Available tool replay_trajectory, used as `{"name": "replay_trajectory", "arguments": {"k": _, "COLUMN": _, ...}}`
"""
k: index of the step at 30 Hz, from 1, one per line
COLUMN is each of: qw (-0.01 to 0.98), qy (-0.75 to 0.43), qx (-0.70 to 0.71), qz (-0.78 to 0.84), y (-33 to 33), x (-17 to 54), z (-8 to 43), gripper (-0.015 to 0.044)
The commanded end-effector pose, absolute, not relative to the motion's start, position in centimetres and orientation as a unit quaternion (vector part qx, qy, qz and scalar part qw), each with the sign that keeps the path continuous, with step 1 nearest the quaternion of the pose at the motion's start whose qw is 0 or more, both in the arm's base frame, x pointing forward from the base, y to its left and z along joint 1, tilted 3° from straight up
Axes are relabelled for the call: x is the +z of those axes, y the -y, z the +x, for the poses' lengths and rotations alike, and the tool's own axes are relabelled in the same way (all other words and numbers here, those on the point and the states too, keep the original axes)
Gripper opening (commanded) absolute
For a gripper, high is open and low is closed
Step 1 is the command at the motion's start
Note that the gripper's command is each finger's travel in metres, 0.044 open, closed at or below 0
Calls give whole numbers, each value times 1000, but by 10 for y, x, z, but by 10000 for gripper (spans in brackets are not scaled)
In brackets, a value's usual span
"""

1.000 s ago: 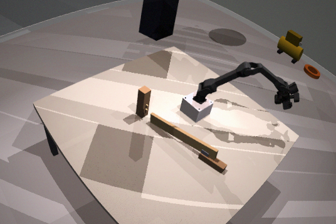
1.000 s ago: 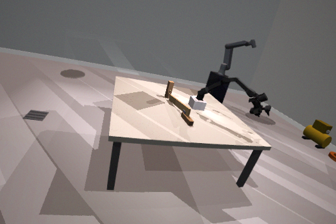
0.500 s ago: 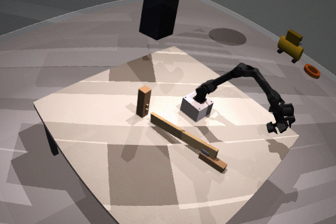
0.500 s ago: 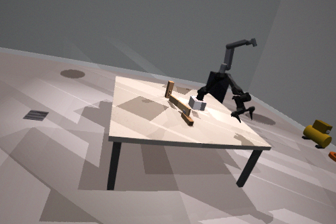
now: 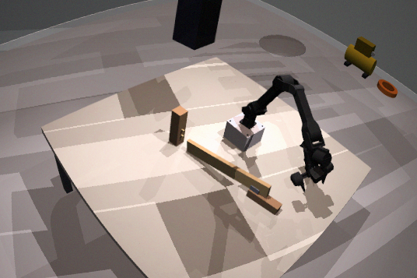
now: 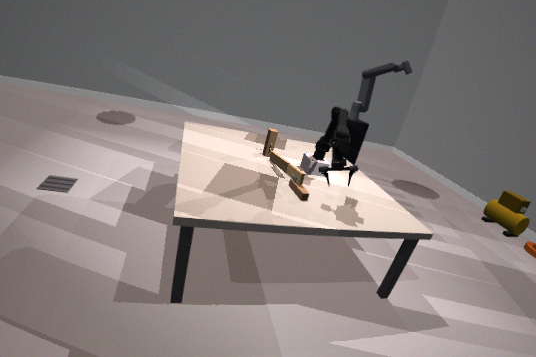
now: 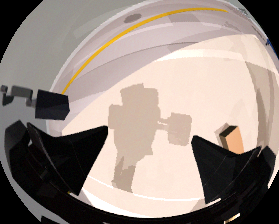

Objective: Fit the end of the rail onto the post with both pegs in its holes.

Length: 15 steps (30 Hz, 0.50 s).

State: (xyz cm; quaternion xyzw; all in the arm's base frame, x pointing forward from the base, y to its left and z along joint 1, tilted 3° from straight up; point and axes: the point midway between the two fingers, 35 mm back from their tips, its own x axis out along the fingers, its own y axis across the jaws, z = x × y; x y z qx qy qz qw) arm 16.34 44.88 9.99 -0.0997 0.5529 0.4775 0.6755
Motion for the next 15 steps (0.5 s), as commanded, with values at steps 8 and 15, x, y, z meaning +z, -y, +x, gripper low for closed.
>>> {"name": "replay_trajectory", "arguments": {"k": 8, "qw": 694, "qy": -510, "qx": 449, "qz": -239, "y": -300, "x": 77, "z": 277, "gripper": 440}}
{"name": "replay_trajectory", "arguments": {"k": 15, "qw": 661, "qy": -491, "qx": 445, "qz": -352, "y": -181, "x": 61, "z": 317, "gripper": 440}}
